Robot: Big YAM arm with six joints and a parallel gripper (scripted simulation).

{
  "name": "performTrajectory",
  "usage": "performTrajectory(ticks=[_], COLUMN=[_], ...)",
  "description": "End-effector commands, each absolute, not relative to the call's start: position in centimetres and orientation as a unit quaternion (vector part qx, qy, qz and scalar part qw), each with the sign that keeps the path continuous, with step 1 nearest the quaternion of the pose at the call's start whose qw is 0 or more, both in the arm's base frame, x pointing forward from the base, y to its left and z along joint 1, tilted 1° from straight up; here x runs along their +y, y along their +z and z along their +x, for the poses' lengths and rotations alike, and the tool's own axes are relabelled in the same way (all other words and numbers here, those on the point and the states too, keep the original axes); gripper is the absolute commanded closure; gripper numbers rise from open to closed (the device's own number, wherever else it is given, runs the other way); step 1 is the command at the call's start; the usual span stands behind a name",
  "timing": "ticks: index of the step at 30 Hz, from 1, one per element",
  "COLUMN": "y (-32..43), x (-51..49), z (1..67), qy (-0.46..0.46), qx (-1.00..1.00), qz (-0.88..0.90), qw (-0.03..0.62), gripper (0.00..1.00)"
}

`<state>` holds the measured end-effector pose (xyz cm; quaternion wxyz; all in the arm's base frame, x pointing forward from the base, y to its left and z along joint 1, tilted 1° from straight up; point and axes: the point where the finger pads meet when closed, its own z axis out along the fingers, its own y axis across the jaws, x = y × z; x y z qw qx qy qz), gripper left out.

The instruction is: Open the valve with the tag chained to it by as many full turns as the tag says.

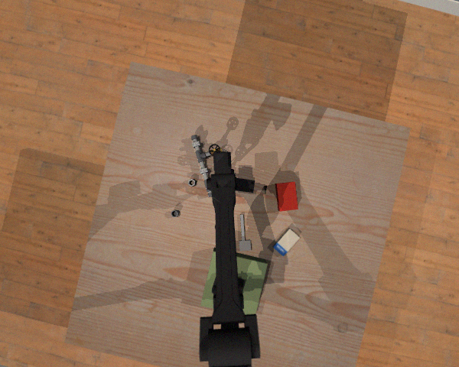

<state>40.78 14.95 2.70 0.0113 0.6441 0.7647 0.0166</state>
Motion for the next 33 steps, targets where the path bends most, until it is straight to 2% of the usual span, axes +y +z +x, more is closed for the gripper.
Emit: performTrajectory(ticks=[1,17,33], y=[4.06,4.07,4.09], x=[15.45,15.45,15.39], z=[41.76,41.76,41.81], qy=[0.029,0.027,0.02], qx=[0.76,0.813,0.964], qz=[0.649,0.582,0.262], qw=[0.019,0.021,0.029], gripper=[1.0,1.0,1.0])
